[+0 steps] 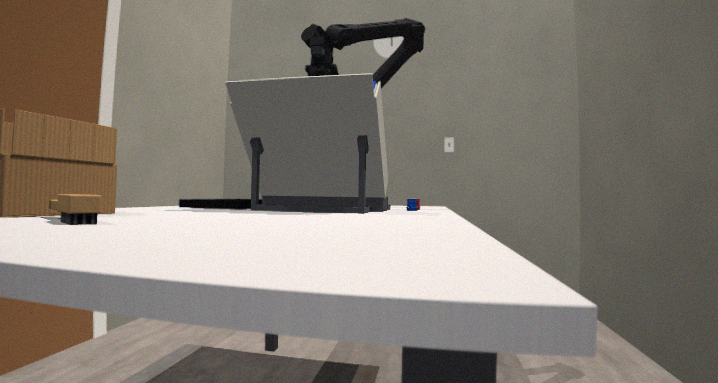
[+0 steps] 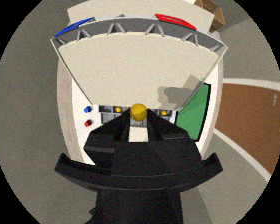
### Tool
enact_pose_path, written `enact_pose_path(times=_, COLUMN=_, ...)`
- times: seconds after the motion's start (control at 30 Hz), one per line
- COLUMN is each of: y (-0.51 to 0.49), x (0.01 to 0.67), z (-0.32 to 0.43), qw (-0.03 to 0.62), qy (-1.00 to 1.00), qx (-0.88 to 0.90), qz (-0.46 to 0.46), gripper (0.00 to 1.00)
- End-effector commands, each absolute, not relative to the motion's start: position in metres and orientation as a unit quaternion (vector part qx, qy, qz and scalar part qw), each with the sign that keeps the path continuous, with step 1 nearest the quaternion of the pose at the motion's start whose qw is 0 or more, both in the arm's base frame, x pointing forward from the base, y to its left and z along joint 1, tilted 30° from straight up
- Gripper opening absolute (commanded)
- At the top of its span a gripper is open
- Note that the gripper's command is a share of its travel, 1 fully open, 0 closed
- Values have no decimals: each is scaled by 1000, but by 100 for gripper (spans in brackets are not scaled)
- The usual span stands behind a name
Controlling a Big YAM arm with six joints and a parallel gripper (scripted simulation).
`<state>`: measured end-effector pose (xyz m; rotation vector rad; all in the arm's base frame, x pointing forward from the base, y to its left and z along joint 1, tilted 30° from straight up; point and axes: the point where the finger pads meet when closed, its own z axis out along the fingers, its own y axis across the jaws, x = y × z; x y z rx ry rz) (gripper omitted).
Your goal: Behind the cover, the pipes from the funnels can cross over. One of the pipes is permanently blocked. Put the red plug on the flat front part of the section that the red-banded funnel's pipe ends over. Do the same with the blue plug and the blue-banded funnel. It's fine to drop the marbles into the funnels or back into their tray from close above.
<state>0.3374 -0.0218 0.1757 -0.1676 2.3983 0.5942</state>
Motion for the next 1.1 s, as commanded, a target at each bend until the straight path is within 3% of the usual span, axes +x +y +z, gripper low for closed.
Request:
enact_pose_path(times=0.0, y=-1, x=337, z=203, qw=335, qy=913, qx=-35, qz=230, gripper=0)
enact_pose_path(times=0.57, y=44, x=334, z=260, qw=362, qy=906, qx=-21, qz=219, gripper=0)
enact_pose_path(times=1.07, y=44, x=335, z=262, qw=363, qy=906, qx=-21, qz=219, gripper=0)
